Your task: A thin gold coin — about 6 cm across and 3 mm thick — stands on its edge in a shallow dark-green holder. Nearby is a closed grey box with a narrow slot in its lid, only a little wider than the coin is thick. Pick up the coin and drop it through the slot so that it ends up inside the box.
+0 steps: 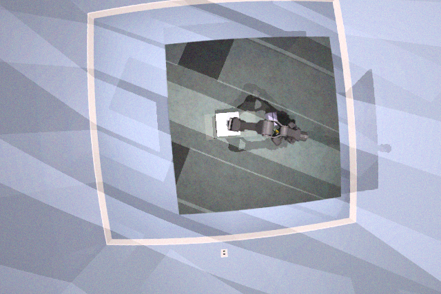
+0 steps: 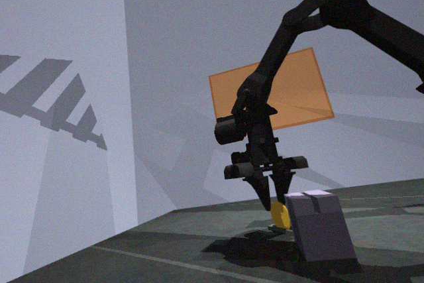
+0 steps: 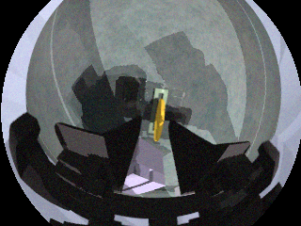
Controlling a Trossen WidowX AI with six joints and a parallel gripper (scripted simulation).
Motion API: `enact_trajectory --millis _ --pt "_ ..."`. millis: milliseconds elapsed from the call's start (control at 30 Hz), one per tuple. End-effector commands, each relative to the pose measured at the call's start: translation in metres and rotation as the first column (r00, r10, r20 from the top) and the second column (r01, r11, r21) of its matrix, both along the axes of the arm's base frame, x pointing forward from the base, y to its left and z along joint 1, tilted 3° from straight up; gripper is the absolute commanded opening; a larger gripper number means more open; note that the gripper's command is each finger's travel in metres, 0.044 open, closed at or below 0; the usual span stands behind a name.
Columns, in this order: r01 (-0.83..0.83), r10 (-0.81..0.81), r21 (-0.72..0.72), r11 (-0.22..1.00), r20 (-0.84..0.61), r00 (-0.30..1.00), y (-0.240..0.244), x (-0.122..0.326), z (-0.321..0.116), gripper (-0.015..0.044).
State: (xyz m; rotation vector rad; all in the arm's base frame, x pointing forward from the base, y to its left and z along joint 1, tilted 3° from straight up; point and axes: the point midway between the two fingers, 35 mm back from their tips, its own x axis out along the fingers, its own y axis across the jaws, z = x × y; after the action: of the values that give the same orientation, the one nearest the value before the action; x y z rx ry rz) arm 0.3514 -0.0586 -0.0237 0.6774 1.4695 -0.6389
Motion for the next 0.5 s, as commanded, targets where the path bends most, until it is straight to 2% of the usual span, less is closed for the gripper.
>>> enact_trajectory --millis 0,467 --pt "-0.002 0.002 -0.002 1.000 -0.017 1.000 0.000 -0.005 -0.010 0.0161" --pt "-0.002 0.002 -0.002 1.000 -0.018 1.000 0.001 -0.007 -0.032 0.0161"
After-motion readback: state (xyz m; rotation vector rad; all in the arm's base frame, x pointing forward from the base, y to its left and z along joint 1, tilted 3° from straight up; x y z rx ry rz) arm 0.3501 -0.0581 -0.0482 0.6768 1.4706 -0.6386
